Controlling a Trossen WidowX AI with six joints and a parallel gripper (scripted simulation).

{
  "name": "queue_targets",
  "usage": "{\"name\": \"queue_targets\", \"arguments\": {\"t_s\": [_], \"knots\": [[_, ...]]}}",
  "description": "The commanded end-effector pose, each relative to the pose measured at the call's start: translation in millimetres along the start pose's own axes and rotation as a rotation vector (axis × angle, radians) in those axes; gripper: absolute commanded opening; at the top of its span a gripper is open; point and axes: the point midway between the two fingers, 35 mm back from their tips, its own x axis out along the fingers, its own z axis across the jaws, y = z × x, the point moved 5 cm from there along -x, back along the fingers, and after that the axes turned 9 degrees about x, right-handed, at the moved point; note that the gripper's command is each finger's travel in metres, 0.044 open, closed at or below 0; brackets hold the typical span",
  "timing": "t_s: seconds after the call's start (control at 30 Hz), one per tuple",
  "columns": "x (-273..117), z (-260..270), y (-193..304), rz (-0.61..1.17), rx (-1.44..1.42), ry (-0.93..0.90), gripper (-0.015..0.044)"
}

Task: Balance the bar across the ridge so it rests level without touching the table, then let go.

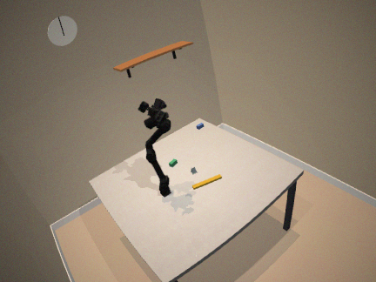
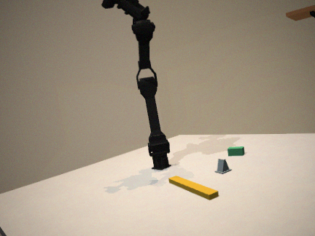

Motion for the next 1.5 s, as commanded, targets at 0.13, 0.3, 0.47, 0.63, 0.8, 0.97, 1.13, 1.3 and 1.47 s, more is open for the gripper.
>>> {"name": "queue_targets", "arguments": {"t_s": [0.13, 0.3, 0.47, 0.63, 0.8, 0.97, 1.13, 1.3, 1.47], "knots": [[-23, 52, -35, -0.199, 0.035, -0.163, 0.0315], [-47, 87, -54, -0.318, 0.063, -0.304, 0.0315], [-76, 123, -68, -0.419, 0.092, -0.466, 0.0315], [-109, 157, -77, -0.498, 0.118, -0.642, 0.0315], [-148, 189, -80, -0.553, 0.140, -0.833, 0.0315], [-189, 217, -76, -0.580, 0.156, -1.035, 0.0315], [-232, 241, -66, -0.576, 0.161, -1.247, 0.0315], [-277, 259, -50, -0.541, 0.150, -1.468, 0.0315], [-323, 272, -29, -0.469, 0.120, -1.688, 0.0315]]}}
